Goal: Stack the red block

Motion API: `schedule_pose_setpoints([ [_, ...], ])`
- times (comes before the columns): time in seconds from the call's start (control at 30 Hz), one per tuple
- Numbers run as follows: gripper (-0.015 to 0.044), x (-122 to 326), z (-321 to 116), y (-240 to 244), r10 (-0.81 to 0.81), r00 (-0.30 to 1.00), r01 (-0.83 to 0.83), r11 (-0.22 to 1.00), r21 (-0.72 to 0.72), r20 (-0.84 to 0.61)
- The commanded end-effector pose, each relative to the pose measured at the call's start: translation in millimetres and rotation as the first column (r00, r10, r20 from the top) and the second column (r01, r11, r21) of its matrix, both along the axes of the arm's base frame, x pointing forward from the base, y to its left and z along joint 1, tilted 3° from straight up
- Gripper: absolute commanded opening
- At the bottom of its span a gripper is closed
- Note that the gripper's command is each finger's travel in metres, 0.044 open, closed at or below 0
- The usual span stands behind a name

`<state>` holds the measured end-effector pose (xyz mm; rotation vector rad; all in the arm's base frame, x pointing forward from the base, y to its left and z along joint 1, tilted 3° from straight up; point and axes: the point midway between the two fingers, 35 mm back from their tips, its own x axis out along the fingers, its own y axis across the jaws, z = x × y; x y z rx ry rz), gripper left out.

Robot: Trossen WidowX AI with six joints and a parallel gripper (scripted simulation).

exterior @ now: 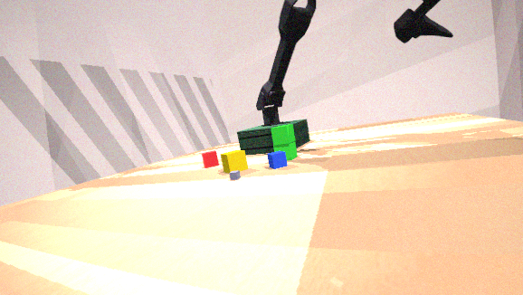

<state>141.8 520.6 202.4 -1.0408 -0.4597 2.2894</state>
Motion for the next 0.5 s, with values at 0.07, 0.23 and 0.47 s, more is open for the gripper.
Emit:
schedule_pose_setpoints([
  [0.07,0.0440,19,-3,-10,-0.076,0.997,0.075,0.996,-0.045,-0.019],
  [0.23,0.0440,79,-12,-48,-0.335,0.940,0.317,0.929,-0.193,-0.068],
  [0.47,0.0440,148,-26,-114,-0.658,0.747,0.583,0.715,-0.385,-0.091],
])
